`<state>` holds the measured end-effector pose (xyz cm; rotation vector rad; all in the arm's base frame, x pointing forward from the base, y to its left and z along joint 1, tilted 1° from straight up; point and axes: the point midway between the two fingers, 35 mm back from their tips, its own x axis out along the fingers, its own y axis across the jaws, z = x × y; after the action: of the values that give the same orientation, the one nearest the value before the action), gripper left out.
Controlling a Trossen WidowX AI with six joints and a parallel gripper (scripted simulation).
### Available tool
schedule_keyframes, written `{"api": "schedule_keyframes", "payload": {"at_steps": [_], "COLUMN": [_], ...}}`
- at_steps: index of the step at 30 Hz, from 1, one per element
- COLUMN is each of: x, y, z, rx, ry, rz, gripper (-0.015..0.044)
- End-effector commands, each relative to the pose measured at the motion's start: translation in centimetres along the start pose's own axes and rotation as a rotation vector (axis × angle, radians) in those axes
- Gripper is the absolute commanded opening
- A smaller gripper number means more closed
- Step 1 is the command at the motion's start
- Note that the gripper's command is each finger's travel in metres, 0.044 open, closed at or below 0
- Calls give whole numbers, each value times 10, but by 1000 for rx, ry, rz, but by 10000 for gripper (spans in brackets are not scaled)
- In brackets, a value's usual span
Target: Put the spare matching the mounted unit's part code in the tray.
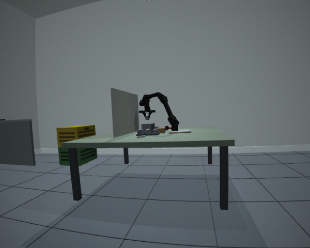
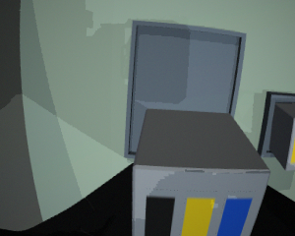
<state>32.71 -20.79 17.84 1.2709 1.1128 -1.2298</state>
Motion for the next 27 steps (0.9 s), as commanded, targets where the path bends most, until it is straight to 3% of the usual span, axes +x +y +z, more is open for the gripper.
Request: {"api": "schedule_keyframes", "payload": {"at_steps": [1, 27], "x": [4, 22], "y": [0, 2], "z": [1, 2], "rx": [3, 3], "ry": [-2, -1], "rz": [-3, -5], "gripper": [0, 0]}}
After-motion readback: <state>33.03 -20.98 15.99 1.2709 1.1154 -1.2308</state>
